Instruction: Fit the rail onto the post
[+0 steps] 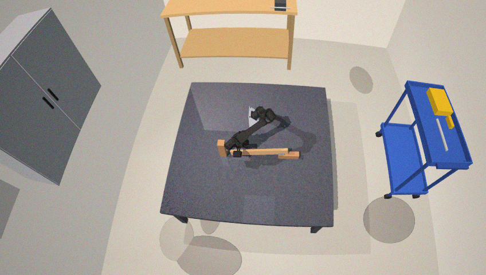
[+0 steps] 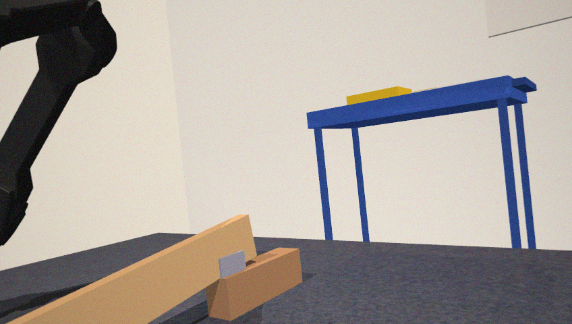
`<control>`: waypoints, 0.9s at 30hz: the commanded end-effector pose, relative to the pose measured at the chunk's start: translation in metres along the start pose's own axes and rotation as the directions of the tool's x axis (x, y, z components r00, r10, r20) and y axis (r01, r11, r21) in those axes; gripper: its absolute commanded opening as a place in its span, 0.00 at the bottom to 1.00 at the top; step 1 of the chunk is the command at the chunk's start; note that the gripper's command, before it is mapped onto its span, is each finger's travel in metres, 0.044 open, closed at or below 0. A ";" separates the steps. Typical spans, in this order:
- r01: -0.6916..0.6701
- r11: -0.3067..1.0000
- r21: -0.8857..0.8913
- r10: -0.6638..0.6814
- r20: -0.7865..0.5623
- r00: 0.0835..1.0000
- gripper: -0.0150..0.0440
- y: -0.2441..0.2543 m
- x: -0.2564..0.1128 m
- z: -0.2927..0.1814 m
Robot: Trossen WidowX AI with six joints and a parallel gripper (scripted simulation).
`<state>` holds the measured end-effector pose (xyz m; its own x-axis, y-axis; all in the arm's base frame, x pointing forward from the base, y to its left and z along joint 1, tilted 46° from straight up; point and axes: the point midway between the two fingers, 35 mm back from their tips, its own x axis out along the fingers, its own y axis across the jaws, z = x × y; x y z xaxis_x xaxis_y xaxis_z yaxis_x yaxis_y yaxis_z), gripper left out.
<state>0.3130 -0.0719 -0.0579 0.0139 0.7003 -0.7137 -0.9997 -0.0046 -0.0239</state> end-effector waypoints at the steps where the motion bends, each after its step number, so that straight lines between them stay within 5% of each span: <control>1: -0.007 1.000 0.008 0.007 0.008 1.000 1.00 0.002 0.010 0.001; 27: -0.007 1.000 0.007 0.007 0.012 1.000 1.00 0.004 0.051 0.003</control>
<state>0.3133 -0.0406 -0.0873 0.0153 0.7023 -0.7117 -0.9997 -0.0045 -0.0260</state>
